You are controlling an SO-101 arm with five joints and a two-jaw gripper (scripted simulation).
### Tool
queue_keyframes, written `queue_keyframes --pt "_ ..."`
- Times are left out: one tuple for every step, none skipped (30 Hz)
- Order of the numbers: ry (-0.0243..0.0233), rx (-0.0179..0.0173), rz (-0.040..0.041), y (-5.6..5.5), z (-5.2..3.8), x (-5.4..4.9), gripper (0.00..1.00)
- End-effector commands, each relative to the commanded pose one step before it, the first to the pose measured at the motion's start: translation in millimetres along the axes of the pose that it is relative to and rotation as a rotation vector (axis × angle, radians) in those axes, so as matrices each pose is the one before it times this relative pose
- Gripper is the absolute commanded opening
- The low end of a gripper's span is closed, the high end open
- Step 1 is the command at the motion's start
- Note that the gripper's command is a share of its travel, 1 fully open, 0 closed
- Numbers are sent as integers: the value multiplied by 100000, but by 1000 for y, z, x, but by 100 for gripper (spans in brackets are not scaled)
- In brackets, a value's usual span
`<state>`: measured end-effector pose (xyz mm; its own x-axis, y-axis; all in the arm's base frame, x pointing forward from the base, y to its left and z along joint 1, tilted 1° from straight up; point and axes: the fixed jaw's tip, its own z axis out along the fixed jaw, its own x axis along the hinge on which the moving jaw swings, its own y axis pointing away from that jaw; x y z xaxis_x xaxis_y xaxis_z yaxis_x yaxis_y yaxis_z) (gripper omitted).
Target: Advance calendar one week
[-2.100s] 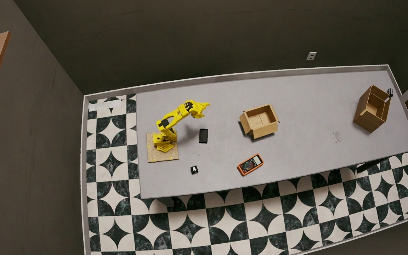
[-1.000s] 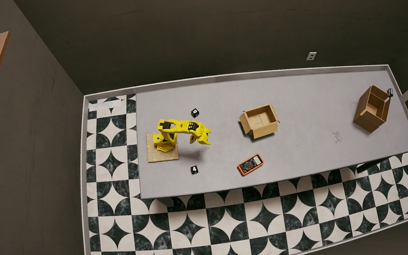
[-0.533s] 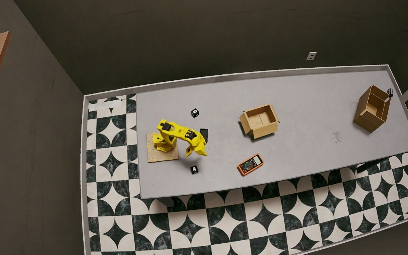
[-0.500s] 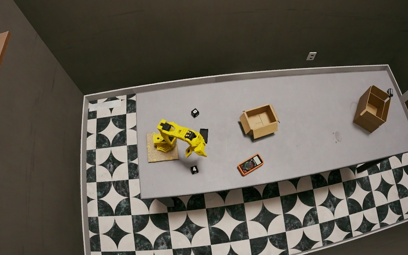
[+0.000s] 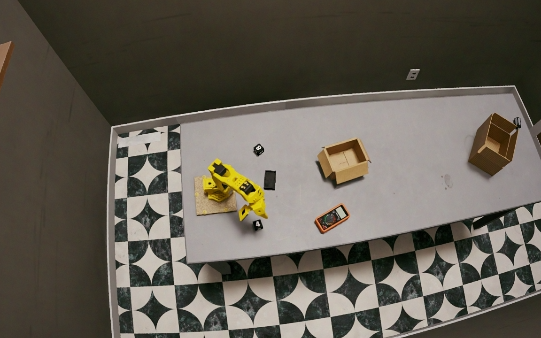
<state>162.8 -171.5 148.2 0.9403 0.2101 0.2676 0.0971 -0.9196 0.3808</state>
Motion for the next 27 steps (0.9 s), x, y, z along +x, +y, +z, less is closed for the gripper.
queue_keyframes --pt "-1310 -1298 -3264 7286 1413 -6240 35" --pt "-386 -232 -776 1216 85 -1848 35" --pt "-370 -213 -732 1111 79 -1756 35" --pt "-351 -197 -688 1025 78 -1664 35" --pt "-332 -178 -648 936 69 -1576 35" --pt "-310 -163 -601 855 65 -1486 35" --pt "-291 -147 -560 775 66 -1390 35" --pt "-269 -134 -519 698 59 -1292 35" --pt "-250 -119 -475 634 57 -1194 35" --pt "-232 -109 -437 571 49 -1107 35" --pt "-210 -97 -397 509 46 -1008 35" --pt "-194 -87 -362 455 42 -914 35" --pt "-172 -75 -321 395 38 -826 35" --pt "0 0 0 0 0 0 35" --pt "0 0 0 0 0 0 35" --pt "-152 -67 -288 352 31 -738 35" --pt "-135 -57 -251 305 29 -651 35" --pt "-119 -50 -223 268 30 -567 35" --pt "-104 -41 -188 220 24 -495 35" --pt "-85 -38 -160 191 17 -417 35" --pt "-72 -28 -135 155 17 -345 35" --pt "-60 -22 -107 126 10 -285 35" --pt "-47 -19 -88 97 9 -224 35" --pt "-35 -16 -66 74 9 -170 35" --pt "-25 -9 -47 57 8 -121 35" --pt "-19 -6 -31 34 1 -85 35" --pt "-9 -6 -22 23 7 -54 35"
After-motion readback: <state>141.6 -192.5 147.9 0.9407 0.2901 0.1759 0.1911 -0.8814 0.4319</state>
